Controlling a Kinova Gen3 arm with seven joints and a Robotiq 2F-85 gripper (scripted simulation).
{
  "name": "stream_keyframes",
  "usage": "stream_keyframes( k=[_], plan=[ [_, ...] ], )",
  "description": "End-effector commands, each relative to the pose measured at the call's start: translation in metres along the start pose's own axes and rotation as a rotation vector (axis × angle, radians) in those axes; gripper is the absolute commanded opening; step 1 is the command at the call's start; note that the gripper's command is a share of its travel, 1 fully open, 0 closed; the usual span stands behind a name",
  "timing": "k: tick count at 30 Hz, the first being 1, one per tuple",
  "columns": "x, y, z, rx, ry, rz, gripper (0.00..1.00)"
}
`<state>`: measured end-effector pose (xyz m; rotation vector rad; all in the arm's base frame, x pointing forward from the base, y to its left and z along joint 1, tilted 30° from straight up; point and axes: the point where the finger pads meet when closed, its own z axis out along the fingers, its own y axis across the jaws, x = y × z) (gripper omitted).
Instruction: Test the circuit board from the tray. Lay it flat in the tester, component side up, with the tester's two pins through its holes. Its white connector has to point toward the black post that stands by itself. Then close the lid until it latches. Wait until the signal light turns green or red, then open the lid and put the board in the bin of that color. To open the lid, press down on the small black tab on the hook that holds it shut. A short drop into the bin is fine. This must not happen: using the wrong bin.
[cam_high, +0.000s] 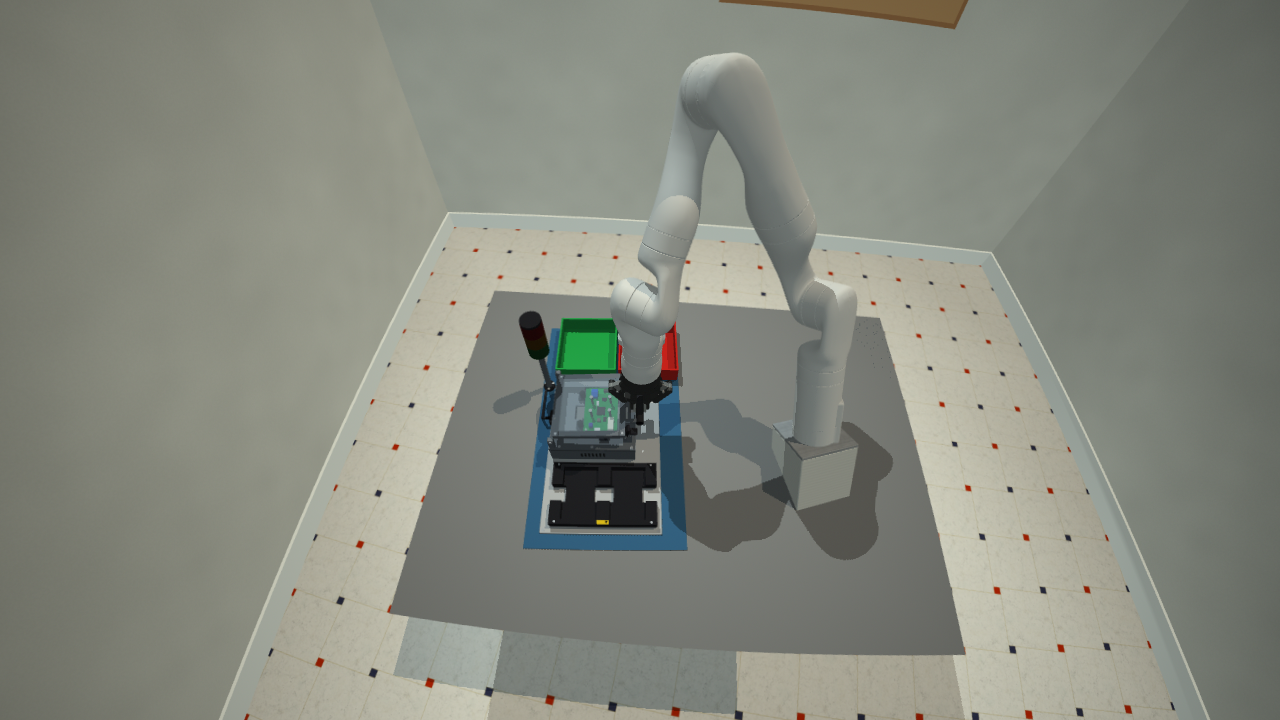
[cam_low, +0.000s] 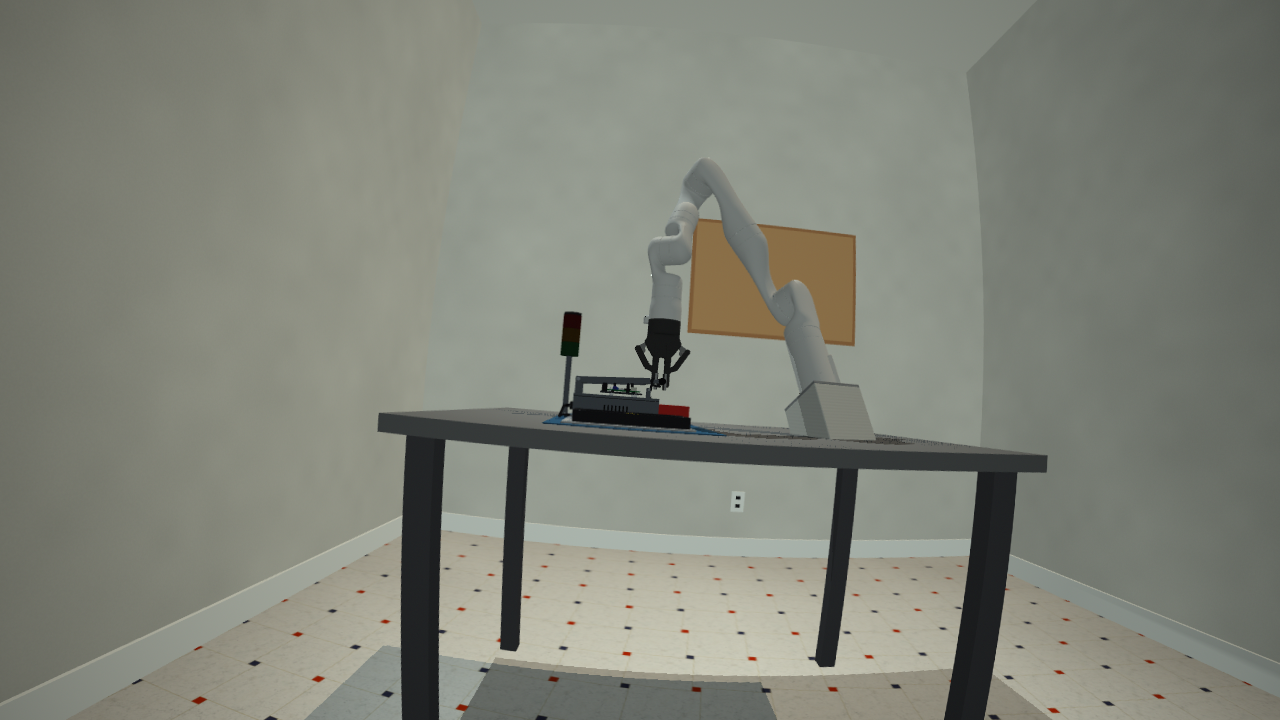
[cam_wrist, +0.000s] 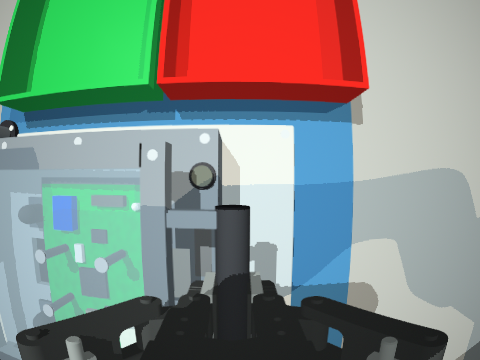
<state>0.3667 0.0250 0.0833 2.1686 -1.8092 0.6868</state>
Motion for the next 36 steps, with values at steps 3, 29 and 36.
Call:
stream_keyframes(
  k=[3, 29, 36],
  plan=[
    [0.0000, 0.0004, 0.0064, -0.007, 0.003, 0.001, 0.00],
    [0.0000, 0.0005, 0.0100, -0.007, 0.003, 0.001, 0.00],
    [0.0000, 0.0005, 0.0127, -0.007, 0.003, 0.001, 0.00]
  ],
)
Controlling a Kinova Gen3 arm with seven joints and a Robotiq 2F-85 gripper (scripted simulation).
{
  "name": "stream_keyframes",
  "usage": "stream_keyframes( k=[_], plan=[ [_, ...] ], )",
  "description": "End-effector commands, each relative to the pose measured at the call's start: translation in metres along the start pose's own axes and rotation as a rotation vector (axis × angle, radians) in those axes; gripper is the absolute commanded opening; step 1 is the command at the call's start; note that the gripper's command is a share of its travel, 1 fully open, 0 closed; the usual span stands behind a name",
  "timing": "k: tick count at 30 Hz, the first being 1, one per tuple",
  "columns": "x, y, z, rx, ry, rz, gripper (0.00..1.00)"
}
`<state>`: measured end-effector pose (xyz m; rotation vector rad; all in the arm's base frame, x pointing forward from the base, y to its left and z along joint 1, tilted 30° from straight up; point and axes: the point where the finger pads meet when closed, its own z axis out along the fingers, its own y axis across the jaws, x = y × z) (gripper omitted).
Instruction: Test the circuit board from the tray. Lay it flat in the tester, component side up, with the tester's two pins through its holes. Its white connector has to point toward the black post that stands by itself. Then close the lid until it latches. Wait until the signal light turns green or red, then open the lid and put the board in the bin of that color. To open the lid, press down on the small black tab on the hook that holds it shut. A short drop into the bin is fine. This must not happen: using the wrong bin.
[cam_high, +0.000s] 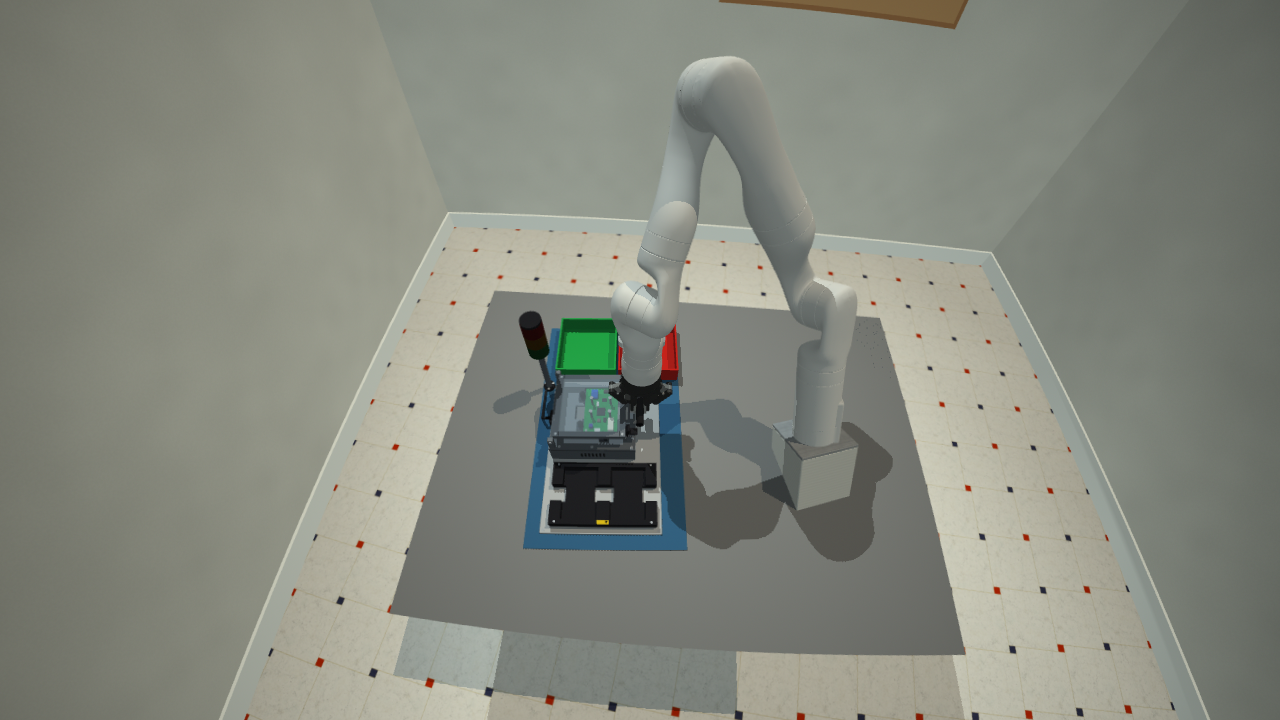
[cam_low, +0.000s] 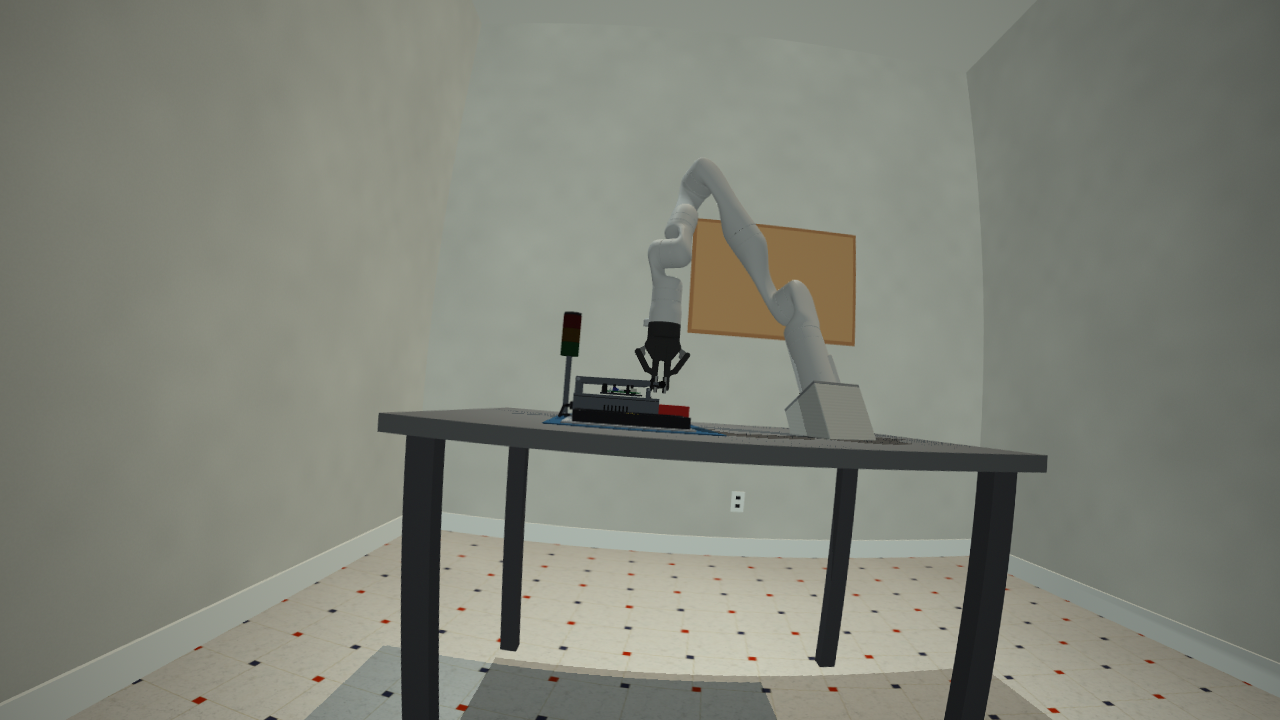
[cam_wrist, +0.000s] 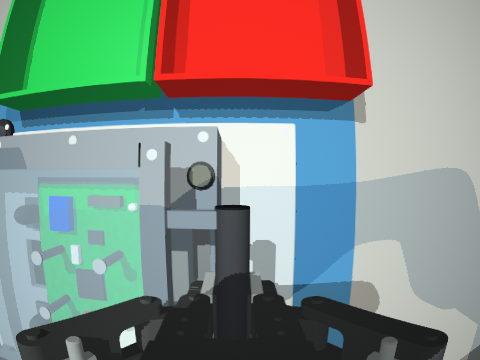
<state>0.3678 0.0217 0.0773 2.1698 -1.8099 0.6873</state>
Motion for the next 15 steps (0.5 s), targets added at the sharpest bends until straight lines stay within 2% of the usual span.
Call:
stream_keyframes(
  k=[1, 15],
  plan=[
    [0.0000, 0.0002, 0.0058, -0.008, 0.004, 0.001, 0.00],
    [0.0000, 0.0003, 0.0085, -0.008, 0.004, 0.001, 0.00]
  ],
)
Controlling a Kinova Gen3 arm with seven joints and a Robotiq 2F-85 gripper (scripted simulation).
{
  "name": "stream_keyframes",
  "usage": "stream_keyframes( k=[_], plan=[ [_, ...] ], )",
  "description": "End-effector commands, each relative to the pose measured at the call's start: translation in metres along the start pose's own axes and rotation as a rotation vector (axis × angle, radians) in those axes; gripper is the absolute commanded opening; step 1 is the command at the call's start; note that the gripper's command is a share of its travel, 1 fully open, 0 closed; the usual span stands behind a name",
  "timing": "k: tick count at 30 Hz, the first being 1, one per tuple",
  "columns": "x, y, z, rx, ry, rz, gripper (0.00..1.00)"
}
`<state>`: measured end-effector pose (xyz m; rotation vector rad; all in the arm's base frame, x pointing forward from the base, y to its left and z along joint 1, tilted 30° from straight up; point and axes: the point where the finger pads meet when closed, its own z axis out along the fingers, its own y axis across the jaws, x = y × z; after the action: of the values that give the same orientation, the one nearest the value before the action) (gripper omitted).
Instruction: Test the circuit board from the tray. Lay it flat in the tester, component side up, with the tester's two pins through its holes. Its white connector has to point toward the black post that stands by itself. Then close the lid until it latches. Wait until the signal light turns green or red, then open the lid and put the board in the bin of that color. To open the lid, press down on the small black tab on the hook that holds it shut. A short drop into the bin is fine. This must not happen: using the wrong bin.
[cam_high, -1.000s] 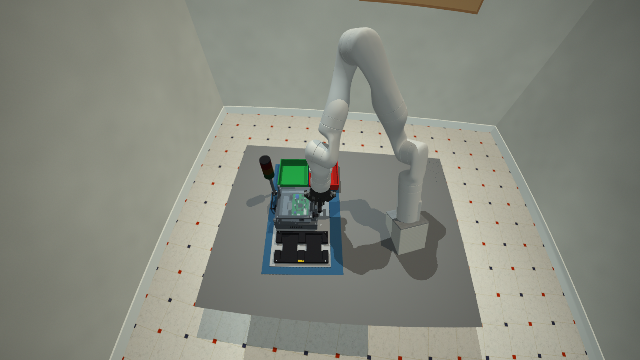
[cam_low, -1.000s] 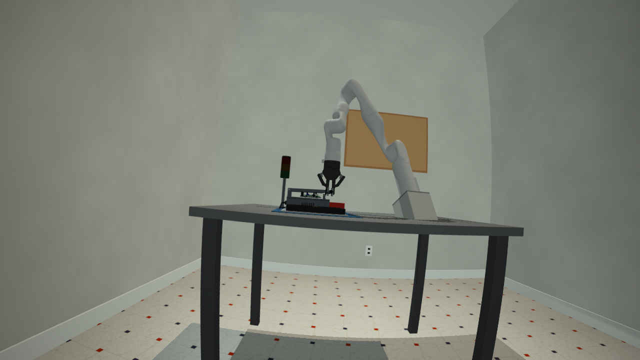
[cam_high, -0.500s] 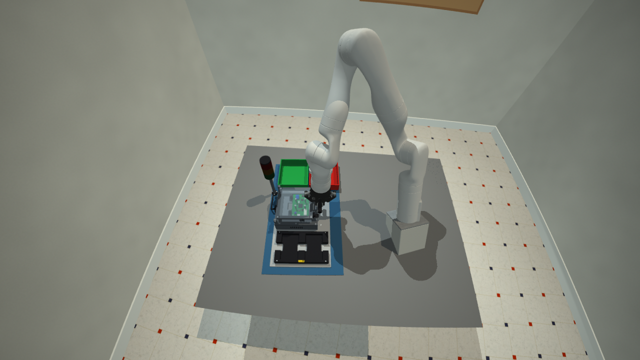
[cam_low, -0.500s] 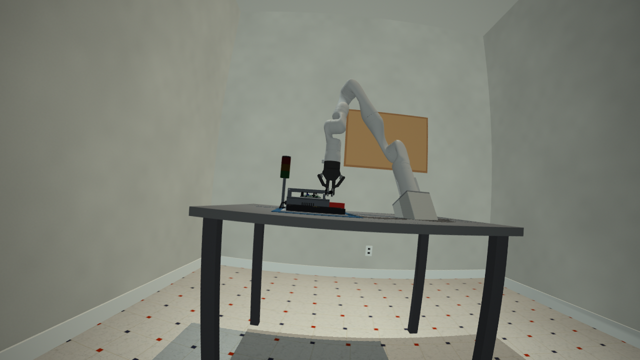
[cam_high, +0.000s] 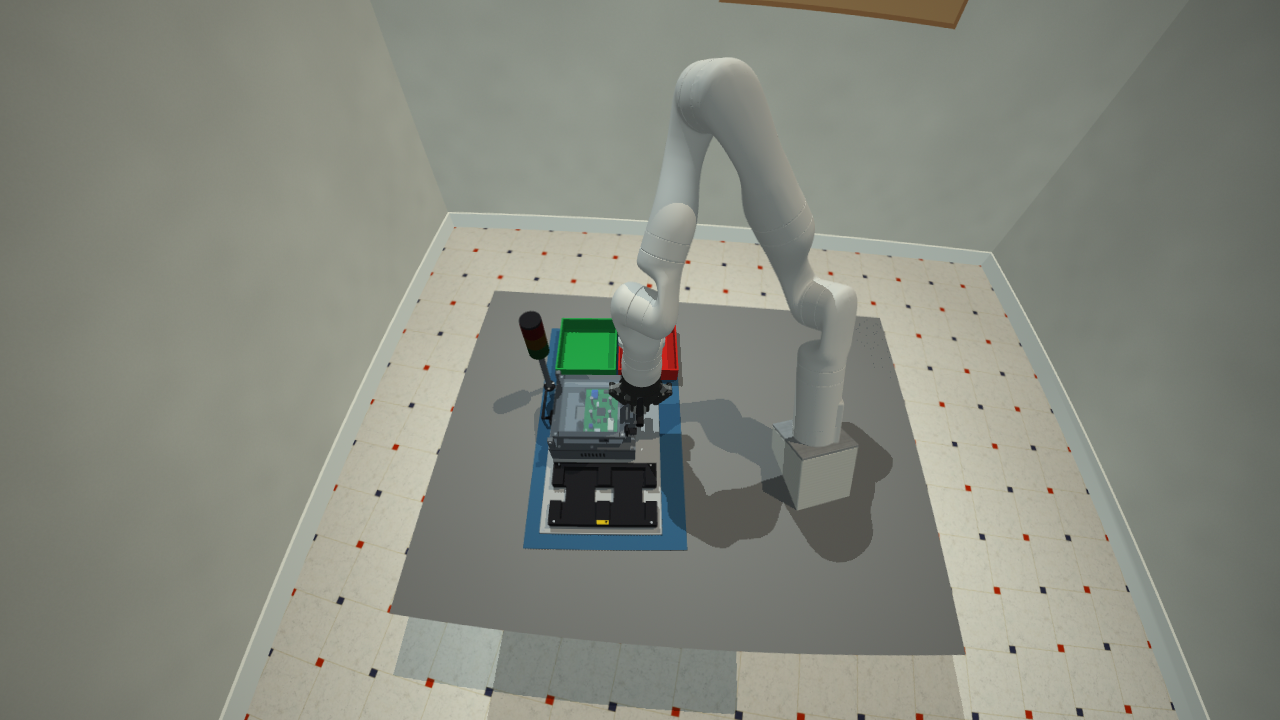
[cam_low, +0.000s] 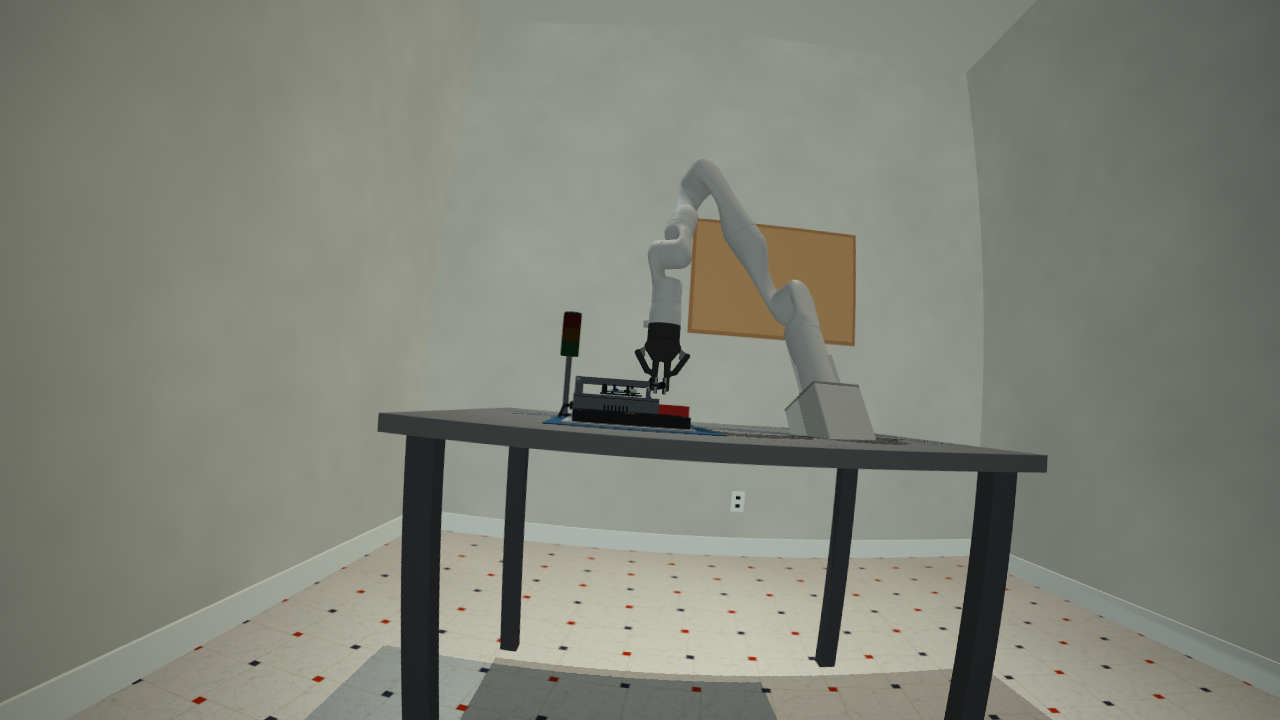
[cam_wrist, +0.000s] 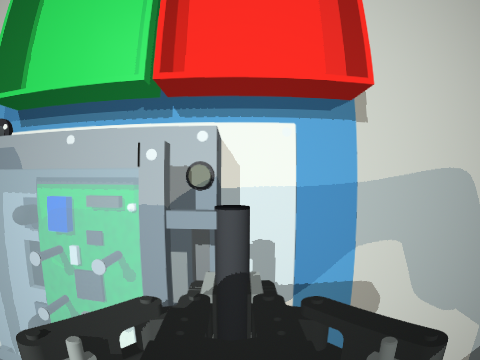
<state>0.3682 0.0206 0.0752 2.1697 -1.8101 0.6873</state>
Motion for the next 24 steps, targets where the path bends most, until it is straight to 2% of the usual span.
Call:
stream_keyframes(
  k=[1, 8, 9, 24],
  plan=[
    [0.0000, 0.0002, 0.0064, -0.008, 0.004, 0.001, 0.00],
    [0.0000, 0.0002, 0.0064, -0.008, 0.004, 0.001, 0.00],
    [0.0000, 0.0002, 0.0064, -0.008, 0.004, 0.001, 0.50],
    [0.0000, 0.0002, 0.0064, -0.008, 0.004, 0.001, 0.50]
  ],
)
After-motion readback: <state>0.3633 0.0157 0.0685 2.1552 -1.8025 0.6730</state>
